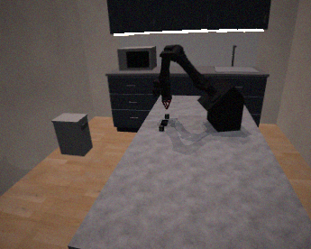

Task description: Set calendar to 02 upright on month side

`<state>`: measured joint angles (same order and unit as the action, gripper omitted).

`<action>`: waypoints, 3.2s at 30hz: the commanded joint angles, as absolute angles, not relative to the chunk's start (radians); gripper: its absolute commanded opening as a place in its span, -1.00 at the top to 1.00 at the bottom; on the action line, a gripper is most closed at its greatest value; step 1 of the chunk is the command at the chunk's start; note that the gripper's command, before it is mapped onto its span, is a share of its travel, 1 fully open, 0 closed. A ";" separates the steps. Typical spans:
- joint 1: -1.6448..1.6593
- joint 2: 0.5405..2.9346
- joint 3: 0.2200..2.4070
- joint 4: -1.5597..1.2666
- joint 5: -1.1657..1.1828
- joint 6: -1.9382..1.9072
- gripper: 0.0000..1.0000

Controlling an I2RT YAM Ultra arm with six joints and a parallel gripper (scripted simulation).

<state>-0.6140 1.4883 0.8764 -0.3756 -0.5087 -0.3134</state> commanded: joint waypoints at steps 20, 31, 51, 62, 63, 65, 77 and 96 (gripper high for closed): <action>-0.571 1.568 0.869 -0.247 -0.482 -0.267 0.07; -0.553 1.606 0.869 -0.201 -0.471 -0.250 0.07; -0.542 1.629 0.870 -0.175 -0.465 -0.240 0.07; -0.542 1.629 0.870 -0.175 -0.465 -0.240 0.07; -0.542 1.629 0.870 -0.175 -0.465 -0.240 0.07; -0.542 1.629 0.870 -0.175 -0.465 -0.240 0.07; -0.542 1.629 0.870 -0.175 -0.465 -0.240 0.07; -0.543 1.631 0.875 -0.177 -0.465 -0.241 0.07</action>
<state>-0.5396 1.6363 0.8692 -0.1802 -0.4652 -0.2409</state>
